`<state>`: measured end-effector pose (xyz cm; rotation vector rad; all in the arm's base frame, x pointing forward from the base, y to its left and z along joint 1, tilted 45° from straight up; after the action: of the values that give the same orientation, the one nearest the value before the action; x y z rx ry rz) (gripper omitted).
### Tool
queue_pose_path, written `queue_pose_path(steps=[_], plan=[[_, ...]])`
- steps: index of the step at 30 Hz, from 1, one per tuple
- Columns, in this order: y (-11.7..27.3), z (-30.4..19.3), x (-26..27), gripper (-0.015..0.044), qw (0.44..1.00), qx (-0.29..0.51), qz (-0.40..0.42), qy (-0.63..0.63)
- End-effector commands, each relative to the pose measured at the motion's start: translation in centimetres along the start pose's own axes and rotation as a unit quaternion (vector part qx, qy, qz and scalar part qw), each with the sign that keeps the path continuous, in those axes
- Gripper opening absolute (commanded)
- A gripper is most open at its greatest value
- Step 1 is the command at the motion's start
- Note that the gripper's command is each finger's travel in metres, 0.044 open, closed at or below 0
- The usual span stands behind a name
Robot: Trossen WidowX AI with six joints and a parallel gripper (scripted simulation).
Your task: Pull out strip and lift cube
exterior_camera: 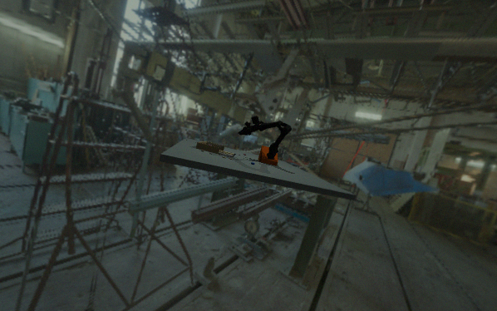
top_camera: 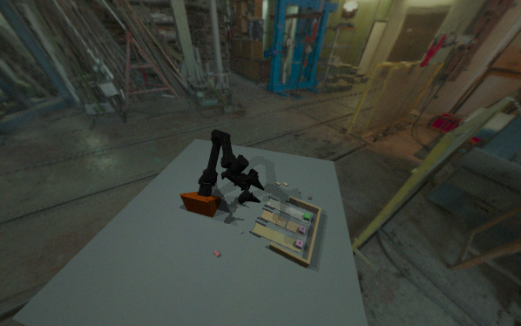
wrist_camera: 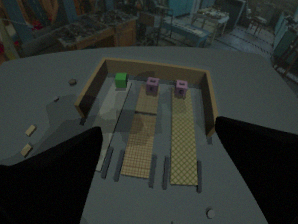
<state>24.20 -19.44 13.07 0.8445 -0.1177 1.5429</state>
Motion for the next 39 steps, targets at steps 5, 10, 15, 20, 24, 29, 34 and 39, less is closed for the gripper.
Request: queue_pose_path(steps=[5, 10, 15, 20, 24, 29, 34, 39], plan=[[-0.1, -0.7, 0.7, 0.04, 0.999, 0.011, 0.011, -0.038], [-0.1, -0.7, 0.7, 0.04, 0.999, 0.011, 0.011, -0.038], [-2.3, 0.0, -0.9, 0.0269, 0.996, 0.075, 0.002, -0.055], [-5.6, 0.2, -2.9, 0.0137, 0.982, 0.177, -0.003, -0.072], [-8.0, -0.4, -4.5, 0.0032, 0.962, 0.262, 0.0, -0.08], [-10.7, -1.9, -6.0, 0.0, 0.924, 0.372, 0.019, -0.085], [-12.5, -3.6, -6.7, 0.0, 0.88, 0.464, 0.048, -0.088], [-12.6, -3.6, -6.7, 0.0, 0.878, 0.467, 0.049, -0.089]])
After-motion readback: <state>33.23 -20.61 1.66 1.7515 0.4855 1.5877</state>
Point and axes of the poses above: the point midway between the two fingers, 35 mm back from their tips, its own y axis back along the fingers, its own x axis across the jaws, z = x × y, the point moved 6 cm from there along y, back along the fingers, and after that the axes turned 7 degrees about y, right-handed, at the moved point
